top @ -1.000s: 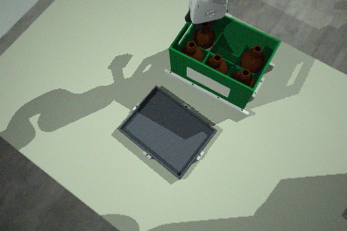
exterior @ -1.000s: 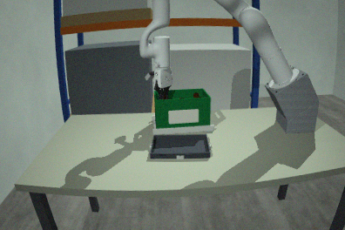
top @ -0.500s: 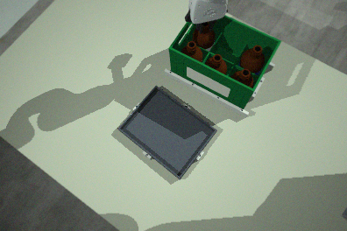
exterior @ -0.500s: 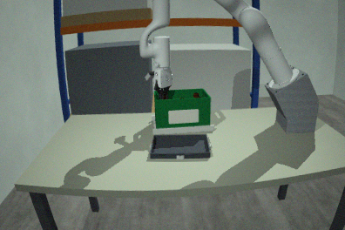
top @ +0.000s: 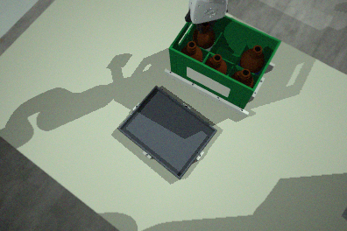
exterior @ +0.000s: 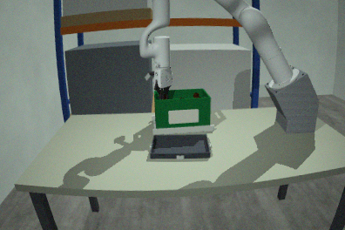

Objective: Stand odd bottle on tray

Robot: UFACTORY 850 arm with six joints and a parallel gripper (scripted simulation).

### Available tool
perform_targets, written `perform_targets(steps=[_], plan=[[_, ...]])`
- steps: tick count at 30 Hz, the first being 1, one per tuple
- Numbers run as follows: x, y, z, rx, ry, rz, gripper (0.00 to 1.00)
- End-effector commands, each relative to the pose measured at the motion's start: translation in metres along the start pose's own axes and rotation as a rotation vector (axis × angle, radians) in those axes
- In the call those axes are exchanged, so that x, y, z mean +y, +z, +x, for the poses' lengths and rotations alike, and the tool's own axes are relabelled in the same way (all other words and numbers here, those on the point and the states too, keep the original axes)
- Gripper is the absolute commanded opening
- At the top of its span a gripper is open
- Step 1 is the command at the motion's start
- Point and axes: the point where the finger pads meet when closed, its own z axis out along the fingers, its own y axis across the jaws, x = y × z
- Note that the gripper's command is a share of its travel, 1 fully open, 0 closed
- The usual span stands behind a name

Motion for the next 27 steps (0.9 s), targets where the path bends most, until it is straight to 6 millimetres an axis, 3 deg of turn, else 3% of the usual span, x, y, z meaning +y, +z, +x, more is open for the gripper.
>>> perform_targets(steps=[1, 27], plan=[[0.0, -0.001, 0.001, 0.001, 0.0, 0.001, 0.0], [0.0, -0.015, 0.001, 0.001, 0.0, 0.001, 0.0]])
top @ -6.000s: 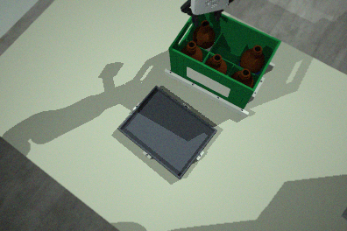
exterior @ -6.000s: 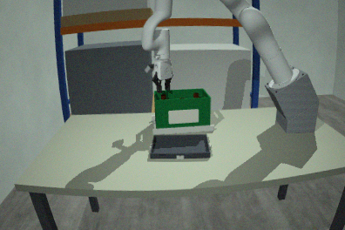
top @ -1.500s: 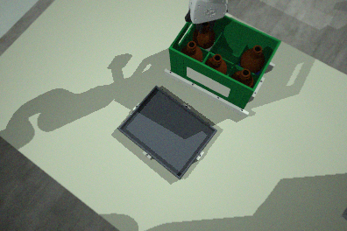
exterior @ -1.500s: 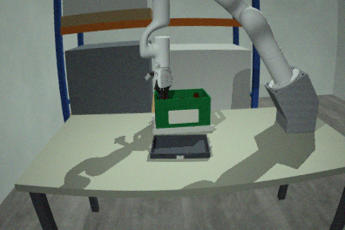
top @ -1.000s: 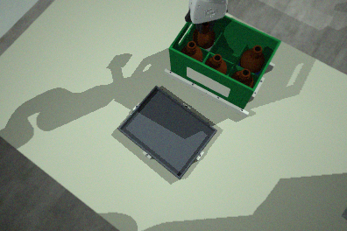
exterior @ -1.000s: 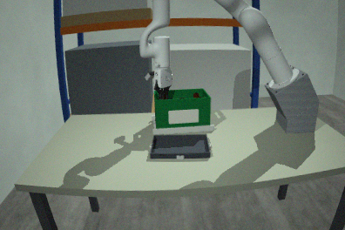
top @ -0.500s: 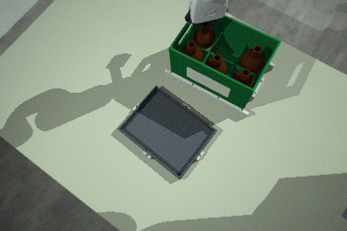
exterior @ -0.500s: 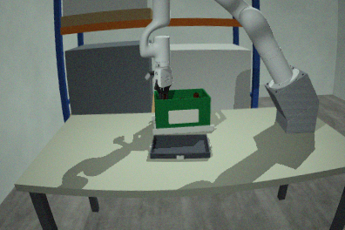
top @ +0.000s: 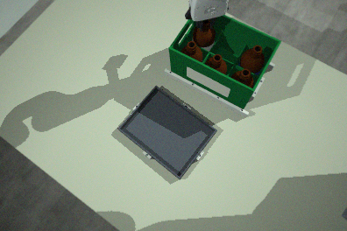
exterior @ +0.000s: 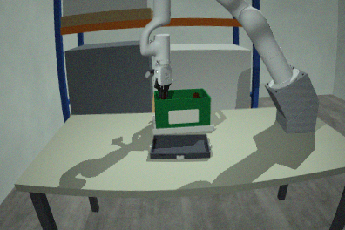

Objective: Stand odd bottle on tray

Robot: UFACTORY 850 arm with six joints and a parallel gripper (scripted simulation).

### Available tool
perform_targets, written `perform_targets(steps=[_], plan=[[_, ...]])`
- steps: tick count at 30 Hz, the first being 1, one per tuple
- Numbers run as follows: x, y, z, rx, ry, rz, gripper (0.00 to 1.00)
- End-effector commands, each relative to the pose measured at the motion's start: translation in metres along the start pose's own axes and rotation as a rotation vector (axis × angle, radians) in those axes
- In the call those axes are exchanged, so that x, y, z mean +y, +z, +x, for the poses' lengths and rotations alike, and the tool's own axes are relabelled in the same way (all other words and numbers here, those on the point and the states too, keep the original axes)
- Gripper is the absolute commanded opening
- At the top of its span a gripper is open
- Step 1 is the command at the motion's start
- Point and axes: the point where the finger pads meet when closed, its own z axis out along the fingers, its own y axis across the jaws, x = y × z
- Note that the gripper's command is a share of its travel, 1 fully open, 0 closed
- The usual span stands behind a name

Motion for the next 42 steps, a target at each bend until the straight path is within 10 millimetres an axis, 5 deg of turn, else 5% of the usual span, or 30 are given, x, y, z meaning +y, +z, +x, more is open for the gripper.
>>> perform_targets(steps=[1, 42], plan=[[-0.001, -0.004, 0.001, -0.001, 0.0, -0.003, 0.0], [0.0, -0.029, 0.002, -0.001, 0.0, -0.003, 0.0]])
